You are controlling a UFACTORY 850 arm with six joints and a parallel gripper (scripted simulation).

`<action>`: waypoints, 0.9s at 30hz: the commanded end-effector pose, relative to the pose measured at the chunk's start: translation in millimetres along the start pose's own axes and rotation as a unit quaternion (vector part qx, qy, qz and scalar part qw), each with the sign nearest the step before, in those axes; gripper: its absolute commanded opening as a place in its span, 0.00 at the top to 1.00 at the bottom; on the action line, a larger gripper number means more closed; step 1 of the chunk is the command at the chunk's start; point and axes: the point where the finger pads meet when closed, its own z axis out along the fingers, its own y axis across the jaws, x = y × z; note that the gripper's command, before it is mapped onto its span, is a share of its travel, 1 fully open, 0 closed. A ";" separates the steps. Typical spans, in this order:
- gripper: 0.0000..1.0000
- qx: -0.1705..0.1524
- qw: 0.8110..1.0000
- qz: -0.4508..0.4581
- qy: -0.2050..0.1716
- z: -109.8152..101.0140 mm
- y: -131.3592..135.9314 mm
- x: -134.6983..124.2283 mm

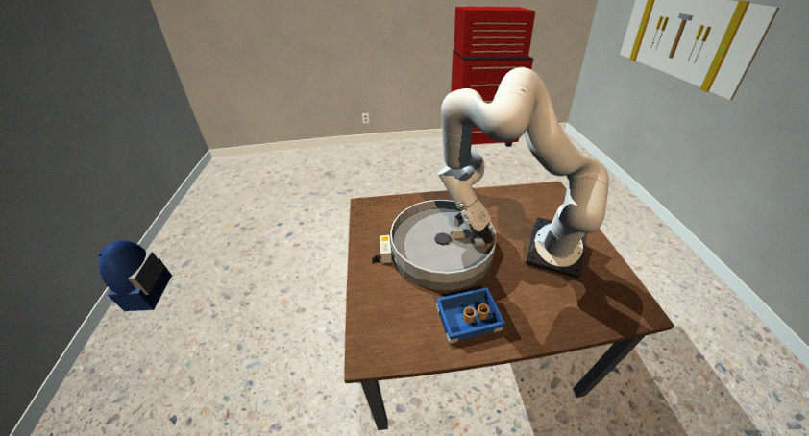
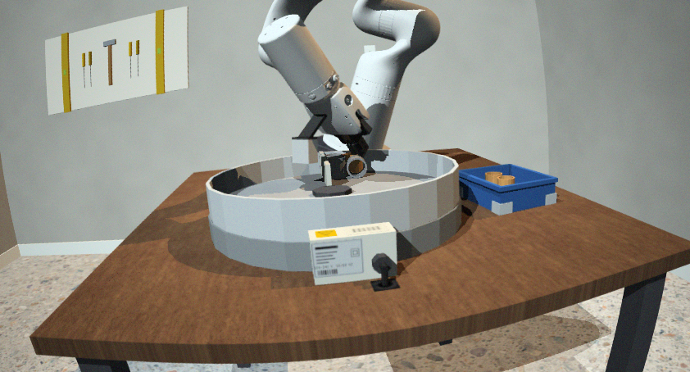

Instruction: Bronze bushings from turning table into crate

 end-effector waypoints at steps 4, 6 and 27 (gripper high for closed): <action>1.00 0.000 1.000 0.000 0.001 -0.4 0.3 0.4; 1.00 0.000 1.000 0.000 0.001 -0.4 0.3 0.4; 1.00 0.000 1.000 0.000 0.001 3.0 -34.0 -3.7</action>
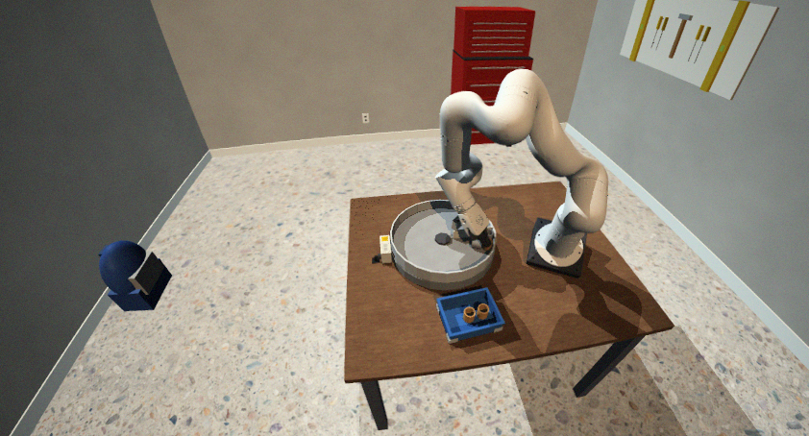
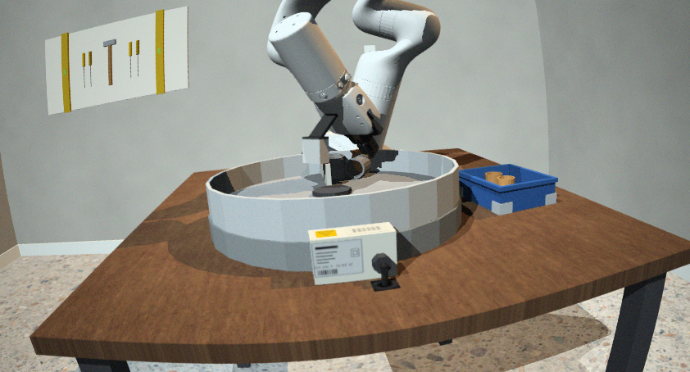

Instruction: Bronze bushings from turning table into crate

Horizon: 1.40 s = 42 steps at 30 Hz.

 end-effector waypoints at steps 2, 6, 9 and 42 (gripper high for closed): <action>1.00 0.001 1.000 0.000 0.000 0.5 -13.1 -1.3; 1.00 0.001 1.000 0.000 0.000 0.5 -14.3 -1.3; 1.00 0.001 1.000 0.000 0.000 0.5 -25.4 -1.3; 1.00 0.001 1.000 0.000 0.000 -13.4 -111.6 15.2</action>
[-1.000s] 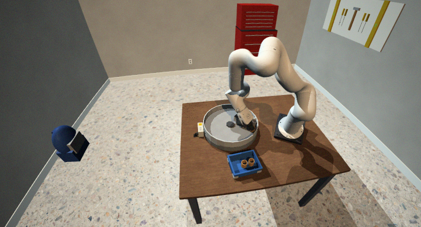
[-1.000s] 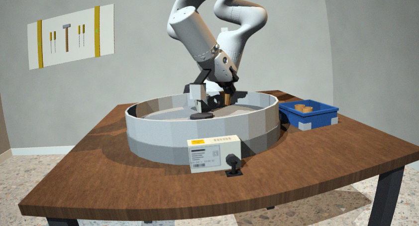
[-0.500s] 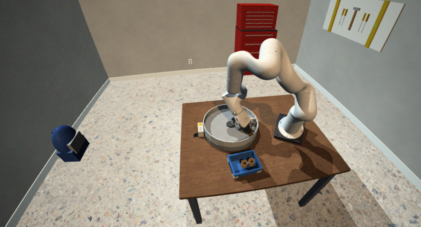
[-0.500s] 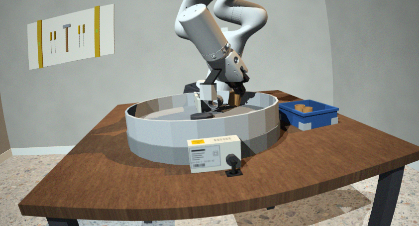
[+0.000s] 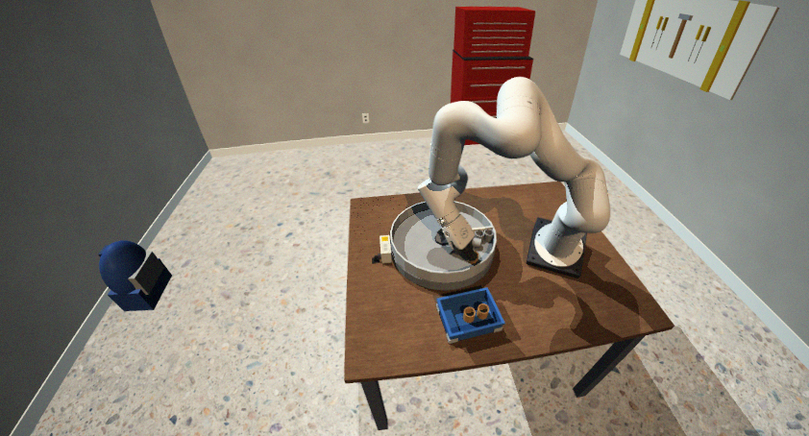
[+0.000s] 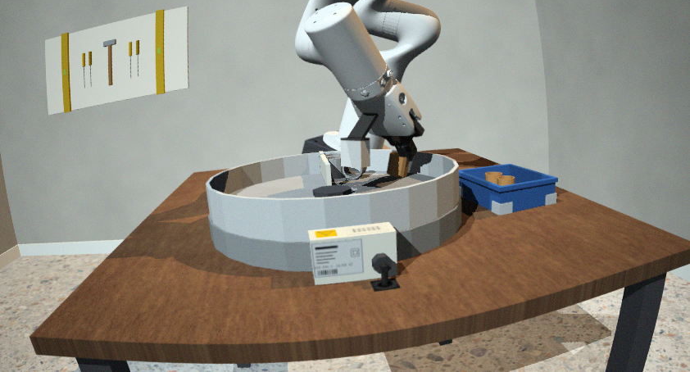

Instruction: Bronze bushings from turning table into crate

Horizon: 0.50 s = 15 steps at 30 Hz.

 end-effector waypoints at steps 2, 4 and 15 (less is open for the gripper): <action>1.00 0.000 1.000 -0.001 0.001 -7.9 -21.7 9.0; 1.00 0.000 1.000 -0.001 0.001 -8.0 -22.0 9.1; 1.00 0.000 1.000 -0.001 0.001 -19.7 -45.2 23.1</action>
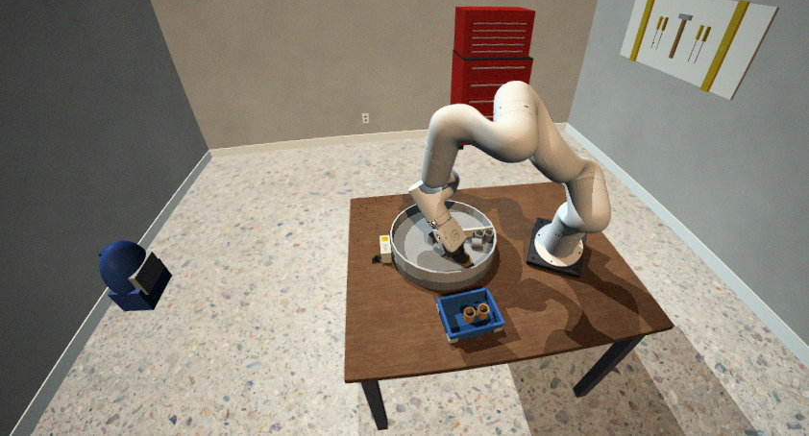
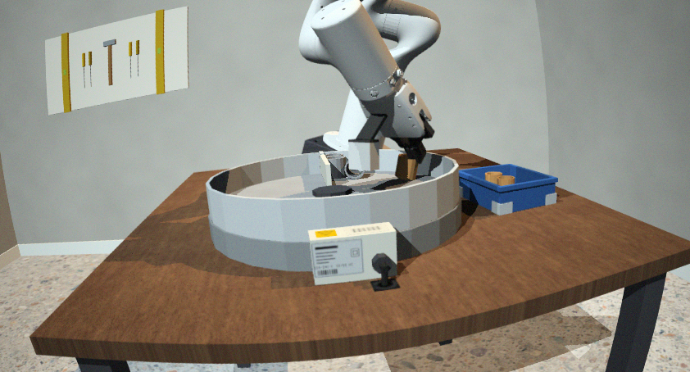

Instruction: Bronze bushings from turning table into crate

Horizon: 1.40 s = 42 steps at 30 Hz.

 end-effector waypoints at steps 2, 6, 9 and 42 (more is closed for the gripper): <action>1.00 0.000 1.000 0.000 0.001 -9.8 -18.6 11.4; 1.00 0.000 1.000 0.000 0.001 -10.1 -19.0 11.7; 1.00 0.000 1.000 0.000 0.001 -15.3 -27.0 17.8; 1.00 0.000 1.000 0.000 0.001 -51.9 -71.5 61.4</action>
